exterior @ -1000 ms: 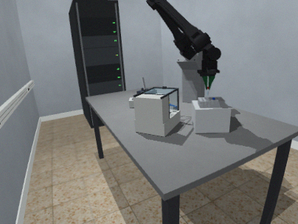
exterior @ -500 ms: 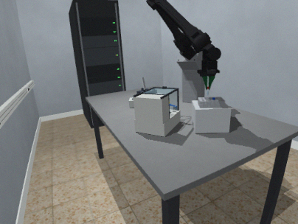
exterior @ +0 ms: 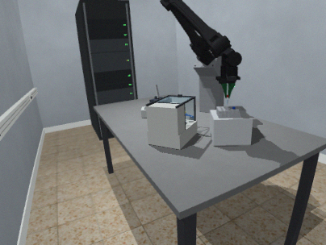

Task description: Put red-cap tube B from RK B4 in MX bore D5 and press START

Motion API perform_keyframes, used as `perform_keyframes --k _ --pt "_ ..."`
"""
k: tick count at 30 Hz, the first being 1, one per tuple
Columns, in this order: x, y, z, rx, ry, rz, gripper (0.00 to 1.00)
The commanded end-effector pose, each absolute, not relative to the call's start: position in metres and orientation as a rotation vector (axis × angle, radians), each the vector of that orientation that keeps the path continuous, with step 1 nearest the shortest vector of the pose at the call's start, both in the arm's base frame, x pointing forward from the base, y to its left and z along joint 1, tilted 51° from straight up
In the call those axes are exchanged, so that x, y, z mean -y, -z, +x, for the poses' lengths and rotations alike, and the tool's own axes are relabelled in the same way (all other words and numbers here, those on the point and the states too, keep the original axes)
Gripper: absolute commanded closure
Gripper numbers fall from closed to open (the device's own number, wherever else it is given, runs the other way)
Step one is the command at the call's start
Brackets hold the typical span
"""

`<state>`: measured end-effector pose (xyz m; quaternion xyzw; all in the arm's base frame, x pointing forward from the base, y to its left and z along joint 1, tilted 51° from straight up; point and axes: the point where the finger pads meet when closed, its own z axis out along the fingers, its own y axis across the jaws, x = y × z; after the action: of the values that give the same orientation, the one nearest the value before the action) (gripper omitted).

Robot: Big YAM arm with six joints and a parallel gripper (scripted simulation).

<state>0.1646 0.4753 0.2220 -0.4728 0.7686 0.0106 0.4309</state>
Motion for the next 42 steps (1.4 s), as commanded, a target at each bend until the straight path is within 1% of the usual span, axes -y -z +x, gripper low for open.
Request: perform_keyframes --k 1,6,41,42 --pt "-0.4799 -0.2327 0.1658 -1.9 -0.04 -1.174 0.91" --pt "-0.4773 -0.2334 0.1735 -1.9 -0.035 -1.165 0.91" --pt "-0.4783 -0.2333 0.1675 -1.9 -0.04 -1.174 0.91" --pt "-0.4733 -0.2406 0.1745 -1.898 -0.042 -1.158 0.91"
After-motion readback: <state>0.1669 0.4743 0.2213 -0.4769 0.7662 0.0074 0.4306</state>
